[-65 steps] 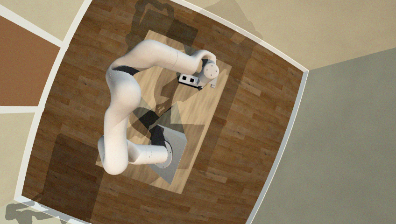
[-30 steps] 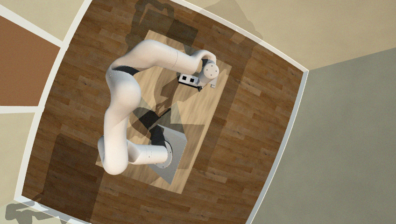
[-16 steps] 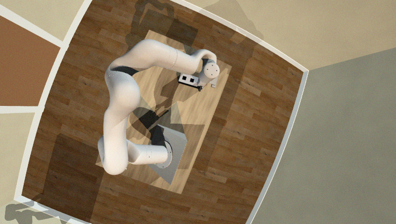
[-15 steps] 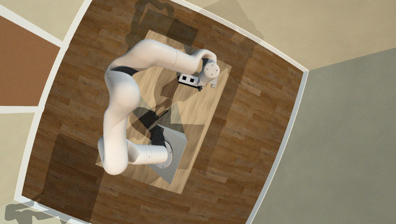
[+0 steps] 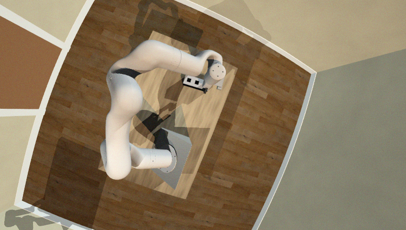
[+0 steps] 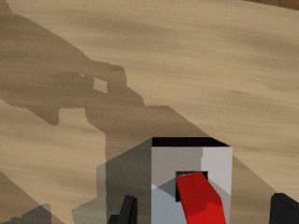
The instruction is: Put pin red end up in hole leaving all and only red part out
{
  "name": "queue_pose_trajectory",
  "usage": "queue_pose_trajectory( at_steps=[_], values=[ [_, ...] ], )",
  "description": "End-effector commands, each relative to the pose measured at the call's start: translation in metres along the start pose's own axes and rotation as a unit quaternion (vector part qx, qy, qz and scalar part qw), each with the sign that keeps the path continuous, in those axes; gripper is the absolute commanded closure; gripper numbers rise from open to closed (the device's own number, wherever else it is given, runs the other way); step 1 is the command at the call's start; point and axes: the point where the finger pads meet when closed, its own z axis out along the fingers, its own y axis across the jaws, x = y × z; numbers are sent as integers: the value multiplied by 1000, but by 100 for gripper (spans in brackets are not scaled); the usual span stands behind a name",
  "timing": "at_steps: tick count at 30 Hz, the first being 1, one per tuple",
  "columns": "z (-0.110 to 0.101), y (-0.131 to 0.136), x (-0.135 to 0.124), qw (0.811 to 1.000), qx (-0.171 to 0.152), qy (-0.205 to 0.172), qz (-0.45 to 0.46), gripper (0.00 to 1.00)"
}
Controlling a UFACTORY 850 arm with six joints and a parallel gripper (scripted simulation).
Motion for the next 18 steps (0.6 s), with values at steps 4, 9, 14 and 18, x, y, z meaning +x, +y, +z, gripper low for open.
queue_pose_trajectory(
  at_steps=[4, 9, 14, 18],
  values=[
    [-6, -1, 0, 1000, 1, 0, 0, 0],
    [-6, -1, 0, 1000, 1, 0, 0, 0],
    [-18, -1, 0, 1000, 1, 0, 0, 0],
    [-18, -1, 0, 1000, 1, 0, 0, 0]
  ],
)
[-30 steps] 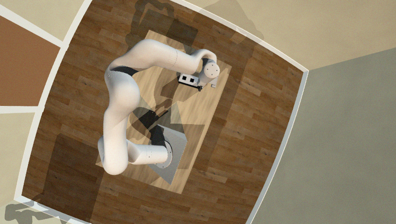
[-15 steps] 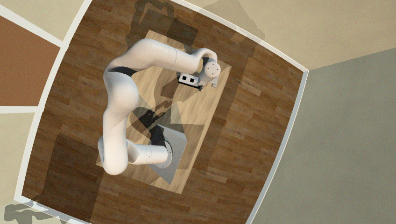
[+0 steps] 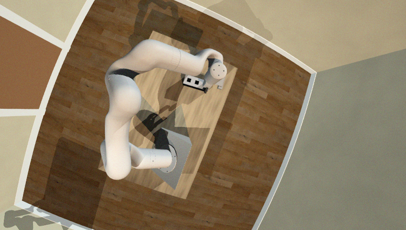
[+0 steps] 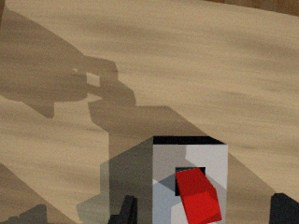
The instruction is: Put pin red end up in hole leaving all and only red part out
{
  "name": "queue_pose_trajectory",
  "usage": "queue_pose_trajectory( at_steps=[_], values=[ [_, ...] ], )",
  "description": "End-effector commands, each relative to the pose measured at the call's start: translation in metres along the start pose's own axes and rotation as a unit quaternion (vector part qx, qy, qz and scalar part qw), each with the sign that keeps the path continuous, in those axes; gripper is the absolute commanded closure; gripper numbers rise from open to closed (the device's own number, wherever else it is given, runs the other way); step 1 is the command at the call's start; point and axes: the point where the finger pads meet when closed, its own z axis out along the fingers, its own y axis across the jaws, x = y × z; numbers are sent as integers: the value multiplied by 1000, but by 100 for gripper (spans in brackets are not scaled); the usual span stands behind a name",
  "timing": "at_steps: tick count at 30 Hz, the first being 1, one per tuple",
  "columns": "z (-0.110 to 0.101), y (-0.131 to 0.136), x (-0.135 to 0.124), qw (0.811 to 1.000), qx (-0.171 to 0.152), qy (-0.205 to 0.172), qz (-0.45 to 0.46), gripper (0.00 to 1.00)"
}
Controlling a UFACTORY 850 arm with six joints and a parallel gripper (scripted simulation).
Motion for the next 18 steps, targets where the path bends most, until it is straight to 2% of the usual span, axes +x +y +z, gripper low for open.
queue_pose_trajectory(
  at_steps=[1, 12, 13, 18],
  values=[
    [-3, 0, 0, 1000, 0, 0, 0, 0],
    [-3, 0, 0, 1000, 0, 0, 0, 0],
    [-17, 0, 0, 1000, 0, 0, 0, 0],
    [-17, 0, 0, 1000, 0, 0, 0, 0]
  ],
)
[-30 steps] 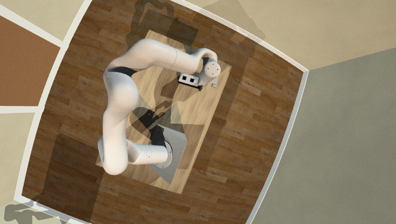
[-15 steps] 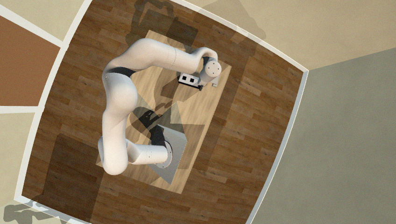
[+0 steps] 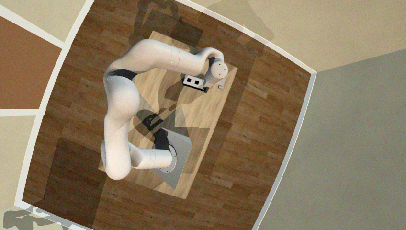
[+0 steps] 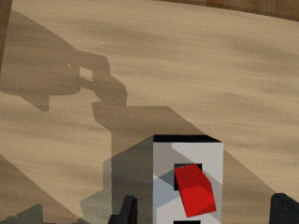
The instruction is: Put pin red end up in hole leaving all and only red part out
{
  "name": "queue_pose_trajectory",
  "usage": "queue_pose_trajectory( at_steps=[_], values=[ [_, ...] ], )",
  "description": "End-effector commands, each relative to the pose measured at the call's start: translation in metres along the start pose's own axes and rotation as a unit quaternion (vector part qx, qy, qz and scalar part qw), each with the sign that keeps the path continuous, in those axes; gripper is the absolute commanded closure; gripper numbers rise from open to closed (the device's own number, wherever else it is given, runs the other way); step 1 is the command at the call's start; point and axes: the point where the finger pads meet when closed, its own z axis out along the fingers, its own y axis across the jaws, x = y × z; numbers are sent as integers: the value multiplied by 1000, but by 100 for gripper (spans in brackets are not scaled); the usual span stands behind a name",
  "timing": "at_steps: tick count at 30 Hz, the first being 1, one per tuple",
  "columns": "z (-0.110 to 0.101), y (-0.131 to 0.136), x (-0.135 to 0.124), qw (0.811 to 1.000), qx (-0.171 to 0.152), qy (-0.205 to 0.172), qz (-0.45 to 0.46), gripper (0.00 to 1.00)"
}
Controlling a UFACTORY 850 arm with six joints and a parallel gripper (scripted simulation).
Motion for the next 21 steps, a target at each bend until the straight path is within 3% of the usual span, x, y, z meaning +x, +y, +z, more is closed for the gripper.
queue_pose_trajectory(
  at_steps=[1, 11, 12, 21],
  values=[
    [-2, 0, 0, 1000, 0, 0, 0, 0],
    [-2, 0, 0, 1000, 0, 0, 0, 0],
    [-52, 0, 0, 1000, 0, 0, 0, 0],
    [-52, 0, 0, 1000, 0, 0, 0, 0]
  ],
)
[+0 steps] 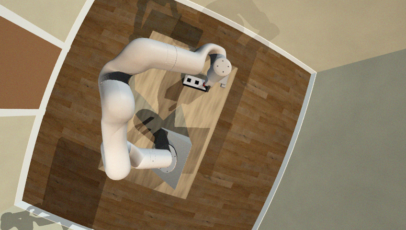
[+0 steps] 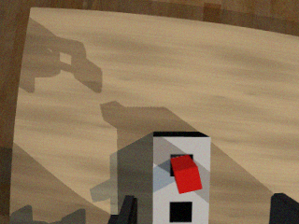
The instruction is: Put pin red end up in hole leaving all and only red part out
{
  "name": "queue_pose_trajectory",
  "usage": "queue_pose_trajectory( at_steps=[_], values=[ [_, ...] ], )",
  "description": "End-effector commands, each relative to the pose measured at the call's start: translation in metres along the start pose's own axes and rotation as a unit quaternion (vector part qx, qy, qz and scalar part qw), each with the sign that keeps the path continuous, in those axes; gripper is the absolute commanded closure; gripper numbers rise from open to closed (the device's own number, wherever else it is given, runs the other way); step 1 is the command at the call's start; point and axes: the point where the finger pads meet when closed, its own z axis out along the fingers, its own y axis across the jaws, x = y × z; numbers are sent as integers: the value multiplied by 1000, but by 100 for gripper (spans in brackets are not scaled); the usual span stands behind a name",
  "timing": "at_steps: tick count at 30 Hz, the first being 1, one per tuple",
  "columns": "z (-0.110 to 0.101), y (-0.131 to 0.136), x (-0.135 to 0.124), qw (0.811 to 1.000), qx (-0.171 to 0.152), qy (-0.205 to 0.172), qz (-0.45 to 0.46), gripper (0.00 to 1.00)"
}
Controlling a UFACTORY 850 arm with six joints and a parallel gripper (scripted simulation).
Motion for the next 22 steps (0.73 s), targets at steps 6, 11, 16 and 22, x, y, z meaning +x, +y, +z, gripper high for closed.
queue_pose_trajectory(
  at_steps=[6, 11, 16, 22],
  values=[
    [-2, 0, 0, 1000, 0, 0, 0, 0],
    [-53, 47, -33, 1000, 0, 0, 0, 0],
    [-96, 86, -61, 1000, 0, 0, 0, 0],
    [-102, 91, -65, 1000, 0, 0, 0, 0]
  ],
)
